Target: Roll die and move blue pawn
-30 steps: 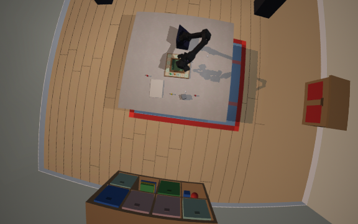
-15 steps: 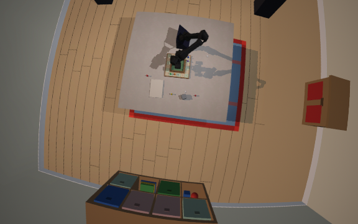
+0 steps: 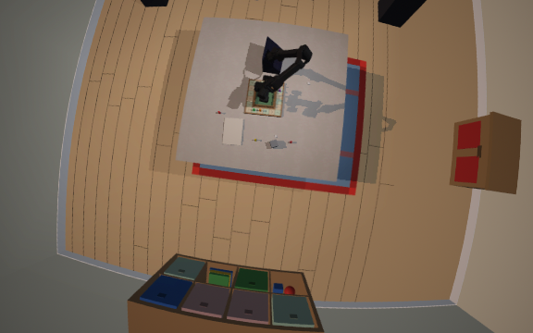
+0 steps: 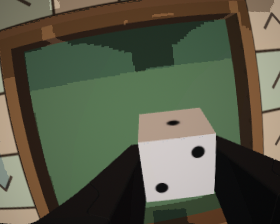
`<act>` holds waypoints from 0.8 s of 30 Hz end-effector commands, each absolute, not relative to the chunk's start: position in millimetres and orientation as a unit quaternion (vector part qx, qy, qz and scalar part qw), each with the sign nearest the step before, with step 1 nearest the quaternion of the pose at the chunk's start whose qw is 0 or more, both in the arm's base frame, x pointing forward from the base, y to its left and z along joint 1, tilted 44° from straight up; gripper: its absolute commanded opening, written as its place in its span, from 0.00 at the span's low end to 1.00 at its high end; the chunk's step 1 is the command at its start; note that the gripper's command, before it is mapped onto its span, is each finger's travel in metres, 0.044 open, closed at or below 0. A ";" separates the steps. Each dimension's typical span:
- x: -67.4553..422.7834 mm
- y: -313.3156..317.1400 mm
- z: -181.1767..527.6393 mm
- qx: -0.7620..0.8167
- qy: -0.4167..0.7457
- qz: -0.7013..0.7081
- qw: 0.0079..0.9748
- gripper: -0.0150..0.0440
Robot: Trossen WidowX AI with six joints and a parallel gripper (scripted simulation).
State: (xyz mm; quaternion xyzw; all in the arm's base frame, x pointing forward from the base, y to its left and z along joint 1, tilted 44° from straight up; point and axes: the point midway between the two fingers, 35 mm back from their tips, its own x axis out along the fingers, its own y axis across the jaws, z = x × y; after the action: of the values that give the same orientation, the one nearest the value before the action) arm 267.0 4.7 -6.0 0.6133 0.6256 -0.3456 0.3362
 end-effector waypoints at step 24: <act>266.5 6.8 4.2 0.500 0.453 -0.519 0.525 0.25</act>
State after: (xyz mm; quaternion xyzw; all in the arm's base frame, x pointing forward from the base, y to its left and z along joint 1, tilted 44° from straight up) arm 259.6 9.8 -12.4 0.4970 0.4675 -0.5174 0.5164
